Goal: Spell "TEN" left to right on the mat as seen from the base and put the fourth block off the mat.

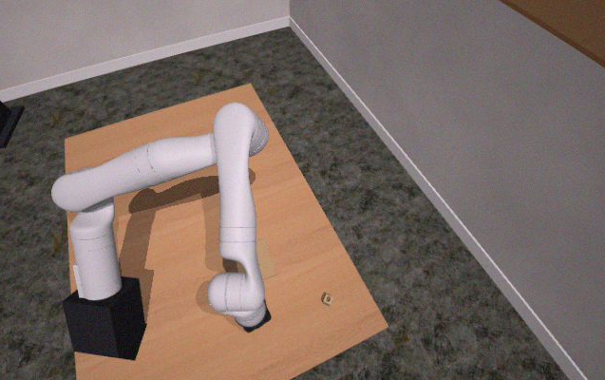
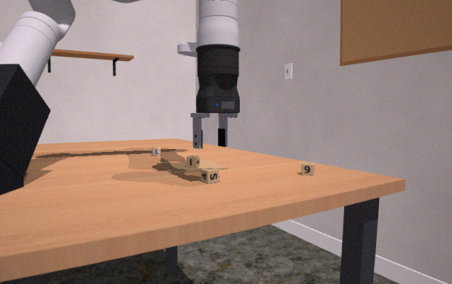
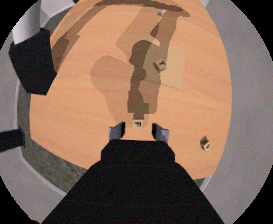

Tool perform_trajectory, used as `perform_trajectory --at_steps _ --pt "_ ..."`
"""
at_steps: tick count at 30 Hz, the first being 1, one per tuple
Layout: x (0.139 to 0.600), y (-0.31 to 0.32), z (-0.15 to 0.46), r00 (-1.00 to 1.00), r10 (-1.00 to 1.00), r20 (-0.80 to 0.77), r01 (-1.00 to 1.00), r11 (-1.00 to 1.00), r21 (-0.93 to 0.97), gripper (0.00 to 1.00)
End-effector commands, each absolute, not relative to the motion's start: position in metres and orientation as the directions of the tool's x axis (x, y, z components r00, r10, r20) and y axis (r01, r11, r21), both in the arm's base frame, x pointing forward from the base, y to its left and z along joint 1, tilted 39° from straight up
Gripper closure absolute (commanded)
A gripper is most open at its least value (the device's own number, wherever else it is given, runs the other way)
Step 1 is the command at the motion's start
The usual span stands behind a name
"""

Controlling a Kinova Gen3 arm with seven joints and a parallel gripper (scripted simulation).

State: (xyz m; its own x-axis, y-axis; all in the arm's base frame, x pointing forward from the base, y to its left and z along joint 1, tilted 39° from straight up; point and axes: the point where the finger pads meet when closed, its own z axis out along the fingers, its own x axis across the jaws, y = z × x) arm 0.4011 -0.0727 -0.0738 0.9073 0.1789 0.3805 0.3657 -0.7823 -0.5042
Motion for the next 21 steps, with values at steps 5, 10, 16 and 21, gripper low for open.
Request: perform_trajectory --at_steps 5,10,16,21 --pt "0.402 -0.066 -0.083 0.908 0.180 0.378 0.365 -0.781 -0.506 0.00" --pt "0.403 -0.062 -0.087 0.908 0.180 0.378 0.365 -0.781 -0.506 0.00" --pt "0.404 -0.058 -0.093 0.908 0.180 0.378 0.365 -0.781 -0.506 0.00" --pt "0.405 -0.055 -0.097 0.908 0.180 0.378 0.365 -0.781 -0.506 0.00"
